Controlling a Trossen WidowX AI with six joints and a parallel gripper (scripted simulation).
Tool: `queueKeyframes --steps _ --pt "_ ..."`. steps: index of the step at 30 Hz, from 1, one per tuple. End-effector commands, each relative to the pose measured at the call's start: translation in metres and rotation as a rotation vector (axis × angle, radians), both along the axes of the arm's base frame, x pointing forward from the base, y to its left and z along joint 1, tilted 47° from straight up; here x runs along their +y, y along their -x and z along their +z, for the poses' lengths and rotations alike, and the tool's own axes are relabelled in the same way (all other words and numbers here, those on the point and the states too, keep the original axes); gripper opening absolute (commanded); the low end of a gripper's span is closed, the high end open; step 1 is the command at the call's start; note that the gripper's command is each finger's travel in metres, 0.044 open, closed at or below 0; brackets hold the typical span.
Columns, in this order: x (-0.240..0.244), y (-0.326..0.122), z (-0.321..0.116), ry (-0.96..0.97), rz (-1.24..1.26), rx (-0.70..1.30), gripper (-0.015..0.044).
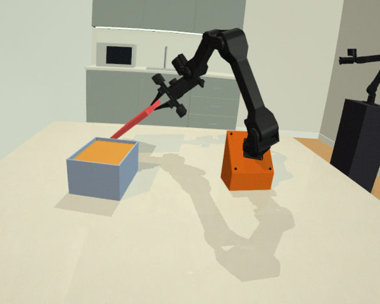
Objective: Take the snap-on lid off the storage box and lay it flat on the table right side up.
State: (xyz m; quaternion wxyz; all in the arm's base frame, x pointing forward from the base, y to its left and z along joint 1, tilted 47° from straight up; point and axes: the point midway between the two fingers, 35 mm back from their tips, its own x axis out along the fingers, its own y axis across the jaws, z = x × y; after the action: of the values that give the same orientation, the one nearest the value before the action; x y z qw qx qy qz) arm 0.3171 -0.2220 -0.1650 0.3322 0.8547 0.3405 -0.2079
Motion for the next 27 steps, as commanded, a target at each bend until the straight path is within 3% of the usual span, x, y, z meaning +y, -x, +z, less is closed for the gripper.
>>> queueKeyframes --steps 1,27 --pt "0.003 0.0 -0.002 -0.005 -0.004 -0.007 0.0" --pt "0.018 0.002 -0.016 -0.006 -0.004 -0.007 0.0"
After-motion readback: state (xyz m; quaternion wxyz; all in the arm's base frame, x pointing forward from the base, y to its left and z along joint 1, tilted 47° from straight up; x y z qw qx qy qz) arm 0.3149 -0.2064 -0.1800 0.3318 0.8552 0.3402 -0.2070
